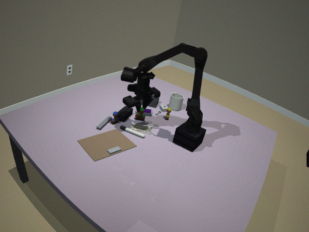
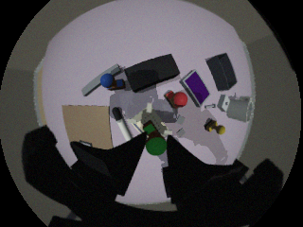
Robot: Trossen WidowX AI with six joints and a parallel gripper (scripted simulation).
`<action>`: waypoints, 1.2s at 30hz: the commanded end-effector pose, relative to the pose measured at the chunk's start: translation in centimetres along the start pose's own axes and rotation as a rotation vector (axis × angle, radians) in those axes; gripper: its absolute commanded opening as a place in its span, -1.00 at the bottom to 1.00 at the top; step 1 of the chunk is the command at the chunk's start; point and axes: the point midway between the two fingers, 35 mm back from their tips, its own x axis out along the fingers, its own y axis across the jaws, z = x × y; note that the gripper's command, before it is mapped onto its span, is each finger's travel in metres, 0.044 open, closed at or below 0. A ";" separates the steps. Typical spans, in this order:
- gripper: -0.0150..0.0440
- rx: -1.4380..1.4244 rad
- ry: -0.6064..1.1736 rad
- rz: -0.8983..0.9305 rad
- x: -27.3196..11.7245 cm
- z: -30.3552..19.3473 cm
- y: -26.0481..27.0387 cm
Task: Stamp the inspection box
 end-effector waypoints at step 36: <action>-0.49 0.003 -0.004 -0.012 2.8 -0.5 0.3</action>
